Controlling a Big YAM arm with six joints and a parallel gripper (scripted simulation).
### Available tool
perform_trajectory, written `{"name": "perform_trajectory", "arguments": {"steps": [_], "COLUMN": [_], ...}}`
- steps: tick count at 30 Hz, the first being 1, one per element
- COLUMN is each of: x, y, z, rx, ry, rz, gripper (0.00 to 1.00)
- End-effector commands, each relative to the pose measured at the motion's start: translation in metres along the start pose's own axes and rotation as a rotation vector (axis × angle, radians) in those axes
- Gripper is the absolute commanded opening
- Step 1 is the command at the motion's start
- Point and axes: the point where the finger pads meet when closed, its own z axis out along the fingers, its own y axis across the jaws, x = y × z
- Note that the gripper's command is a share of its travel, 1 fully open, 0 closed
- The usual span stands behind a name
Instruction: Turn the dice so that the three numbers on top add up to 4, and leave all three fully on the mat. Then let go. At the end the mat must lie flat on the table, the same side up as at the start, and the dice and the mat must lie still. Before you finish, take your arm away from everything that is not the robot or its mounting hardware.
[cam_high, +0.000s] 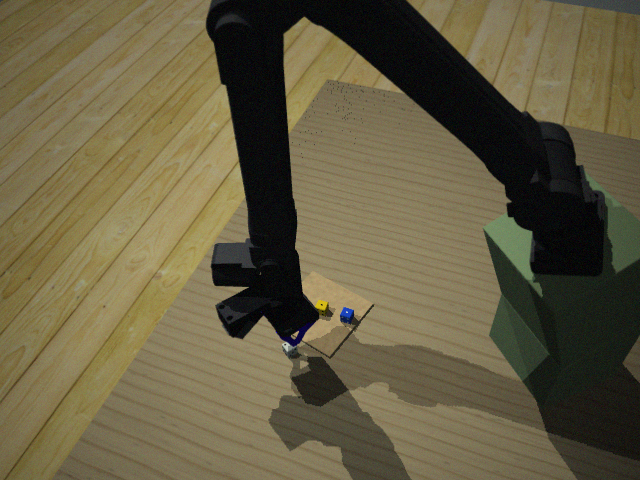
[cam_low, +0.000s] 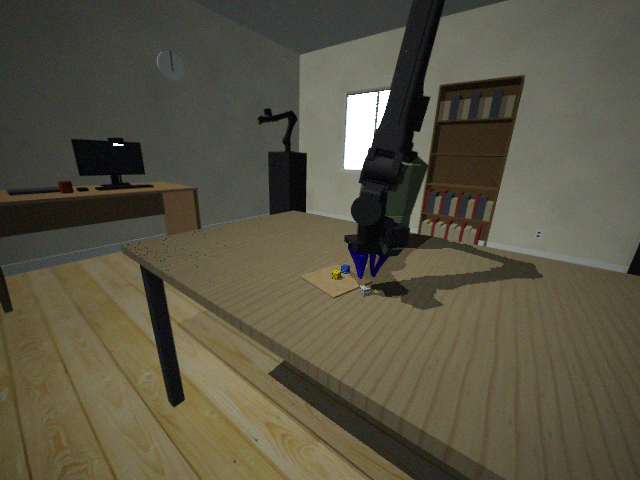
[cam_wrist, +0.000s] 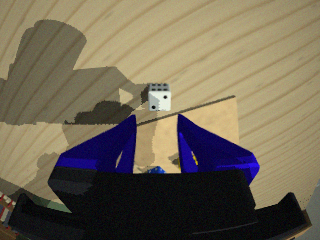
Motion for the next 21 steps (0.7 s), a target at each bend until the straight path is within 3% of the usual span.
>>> {"name": "perform_trajectory", "arguments": {"steps": [1, 4, 5, 9, 21], "x": [-0.011, -0.011, -0.022, -0.011, -0.015], "y": [-0.003, -0.003, -0.010, -0.002, -0.005], "z": [0.006, 0.007, -0.002, 0.013, 0.015], "rx": [0.015, 0.015, 0.034, 0.015, 0.022], "ry": [-0.020, -0.020, -0.045, -0.020, -0.029], "rz": [0.001, 0.000, -0.003, 0.001, 0.000], "gripper": [0.34, 0.34, 0.34, 0.34, 0.34]}}
